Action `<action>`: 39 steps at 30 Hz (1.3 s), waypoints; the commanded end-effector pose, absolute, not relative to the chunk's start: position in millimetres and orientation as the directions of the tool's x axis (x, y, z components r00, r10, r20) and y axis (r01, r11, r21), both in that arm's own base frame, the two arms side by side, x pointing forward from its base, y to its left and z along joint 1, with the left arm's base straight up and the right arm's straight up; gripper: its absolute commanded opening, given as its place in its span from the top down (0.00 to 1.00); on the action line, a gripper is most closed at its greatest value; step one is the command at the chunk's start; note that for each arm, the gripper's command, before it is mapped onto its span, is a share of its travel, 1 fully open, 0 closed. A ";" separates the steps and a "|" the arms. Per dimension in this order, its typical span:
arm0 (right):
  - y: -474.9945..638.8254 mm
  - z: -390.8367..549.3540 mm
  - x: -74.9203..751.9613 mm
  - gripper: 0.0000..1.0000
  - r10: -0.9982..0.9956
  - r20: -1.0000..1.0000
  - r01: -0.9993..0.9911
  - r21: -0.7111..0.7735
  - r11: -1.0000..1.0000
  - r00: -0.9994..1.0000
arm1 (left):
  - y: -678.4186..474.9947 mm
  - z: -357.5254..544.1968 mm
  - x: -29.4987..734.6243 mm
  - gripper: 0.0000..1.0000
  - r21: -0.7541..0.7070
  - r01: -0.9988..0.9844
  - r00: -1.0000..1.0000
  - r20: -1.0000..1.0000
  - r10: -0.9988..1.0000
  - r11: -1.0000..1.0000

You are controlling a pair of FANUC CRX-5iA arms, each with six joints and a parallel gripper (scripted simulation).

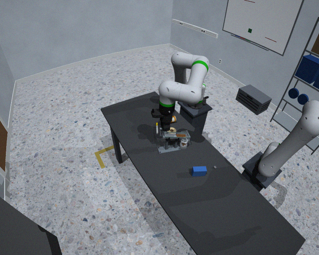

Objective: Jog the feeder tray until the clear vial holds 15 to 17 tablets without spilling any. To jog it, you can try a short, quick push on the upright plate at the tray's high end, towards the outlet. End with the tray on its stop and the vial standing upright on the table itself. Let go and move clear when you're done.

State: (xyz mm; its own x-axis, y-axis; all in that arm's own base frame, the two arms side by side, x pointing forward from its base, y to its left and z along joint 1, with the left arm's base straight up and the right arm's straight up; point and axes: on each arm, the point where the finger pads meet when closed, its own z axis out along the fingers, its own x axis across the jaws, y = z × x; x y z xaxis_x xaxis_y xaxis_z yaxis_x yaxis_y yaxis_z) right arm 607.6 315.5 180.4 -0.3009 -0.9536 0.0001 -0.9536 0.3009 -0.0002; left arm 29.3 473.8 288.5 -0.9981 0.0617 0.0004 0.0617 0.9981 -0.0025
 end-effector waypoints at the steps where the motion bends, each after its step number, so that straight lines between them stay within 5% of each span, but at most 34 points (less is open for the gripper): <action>1: 315.7 182.0 607.7 1.00 -0.954 -0.002 -0.954 -0.002 0.301 -0.301 | 474.1 289.7 29.4 0.00 0.000 0.062 -0.998 0.000 0.062 0.998; 39: 306.7 189.9 636.0 1.00 -0.954 -0.002 -0.954 -0.002 0.301 -0.301 | 474.1 289.7 29.4 0.00 0.000 0.062 -0.998 0.000 0.062 0.998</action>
